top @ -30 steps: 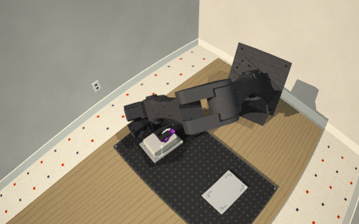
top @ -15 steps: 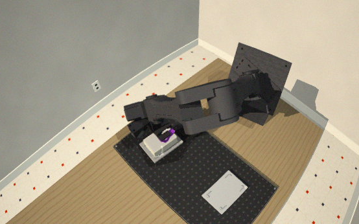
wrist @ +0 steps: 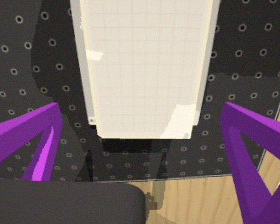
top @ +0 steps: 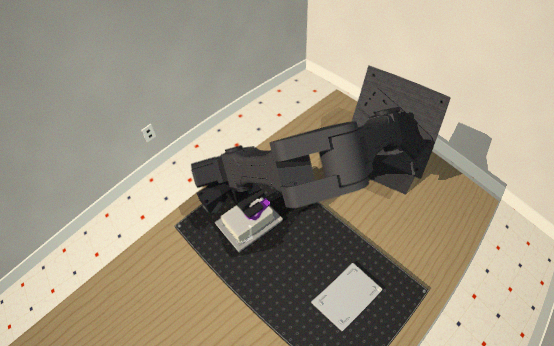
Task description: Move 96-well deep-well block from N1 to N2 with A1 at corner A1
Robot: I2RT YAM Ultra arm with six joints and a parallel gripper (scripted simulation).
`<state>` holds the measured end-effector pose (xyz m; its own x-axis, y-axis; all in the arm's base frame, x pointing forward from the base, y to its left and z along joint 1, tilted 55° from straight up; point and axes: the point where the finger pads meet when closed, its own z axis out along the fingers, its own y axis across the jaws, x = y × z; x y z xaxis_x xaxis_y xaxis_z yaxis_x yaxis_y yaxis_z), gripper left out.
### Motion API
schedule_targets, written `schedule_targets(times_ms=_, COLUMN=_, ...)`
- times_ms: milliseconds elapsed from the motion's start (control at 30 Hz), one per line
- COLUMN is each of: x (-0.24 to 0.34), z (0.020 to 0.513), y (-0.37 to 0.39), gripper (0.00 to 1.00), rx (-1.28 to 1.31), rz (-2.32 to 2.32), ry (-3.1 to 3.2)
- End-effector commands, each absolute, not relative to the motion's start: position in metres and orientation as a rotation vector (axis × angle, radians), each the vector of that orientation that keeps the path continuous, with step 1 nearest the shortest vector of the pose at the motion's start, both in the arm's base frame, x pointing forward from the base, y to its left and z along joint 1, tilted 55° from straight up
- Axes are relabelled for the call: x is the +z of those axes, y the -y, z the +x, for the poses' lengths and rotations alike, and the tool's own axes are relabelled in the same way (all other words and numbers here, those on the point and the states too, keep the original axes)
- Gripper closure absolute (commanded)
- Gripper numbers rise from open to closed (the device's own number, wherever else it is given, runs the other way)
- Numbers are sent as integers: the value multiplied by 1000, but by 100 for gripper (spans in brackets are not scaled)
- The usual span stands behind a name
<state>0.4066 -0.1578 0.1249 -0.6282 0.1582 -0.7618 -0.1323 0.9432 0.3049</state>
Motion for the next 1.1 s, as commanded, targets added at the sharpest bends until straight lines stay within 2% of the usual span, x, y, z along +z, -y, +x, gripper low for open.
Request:
schedule_targets(times_ms=0, x=128, z=405, y=163, gripper=0, rx=409, rz=27, ry=-2202)
schedule_targets(times_ms=1067, x=107, z=433, y=153, gripper=0, rx=409, rz=27, ry=-2202)
